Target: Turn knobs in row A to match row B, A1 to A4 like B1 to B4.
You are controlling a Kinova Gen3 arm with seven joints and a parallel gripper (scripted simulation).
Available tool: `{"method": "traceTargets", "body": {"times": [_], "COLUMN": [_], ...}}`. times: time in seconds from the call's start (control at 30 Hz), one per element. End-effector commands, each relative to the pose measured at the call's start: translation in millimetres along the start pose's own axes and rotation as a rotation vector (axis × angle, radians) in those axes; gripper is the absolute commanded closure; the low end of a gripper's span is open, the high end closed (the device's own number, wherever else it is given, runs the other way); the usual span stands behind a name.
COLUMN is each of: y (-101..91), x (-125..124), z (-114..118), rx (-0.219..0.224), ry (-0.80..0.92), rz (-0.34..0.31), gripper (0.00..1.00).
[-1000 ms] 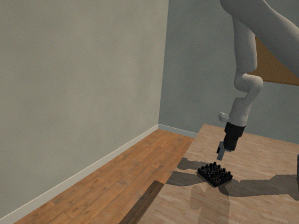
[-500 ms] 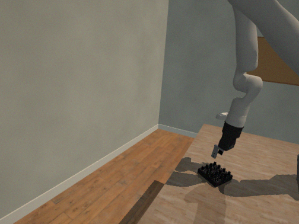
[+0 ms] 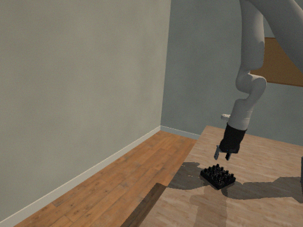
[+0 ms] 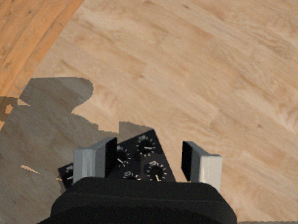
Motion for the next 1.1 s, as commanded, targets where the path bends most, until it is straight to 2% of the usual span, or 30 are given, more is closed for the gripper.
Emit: {"method": "traceTargets", "body": {"times": [0.0,0.07,0.57,0.63,1.07], "y": [-4.4,-4.4,-12.9,-12.9,-19.6], "x": [2,2,34,34,60], "z": [-3,-3,8,8,14], "rx": [0.013,0.013,0.048,0.048,0.083], "ry": [0.127,0.127,0.686,0.686,1.000], "rz": [-0.011,-0.011,-0.025,-0.025,-0.031], "gripper": [0.00,0.00,0.00,0.00,0.00]}}
Point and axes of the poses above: the point where the finger pads meet when closed, its own y axis out along the fingers, its own z axis across the jaws, x = y × z, the point moved 2 cm from there along -y, back along the fingers, and after that the axes turned 12 degrees about y, right-handed, at the moved point
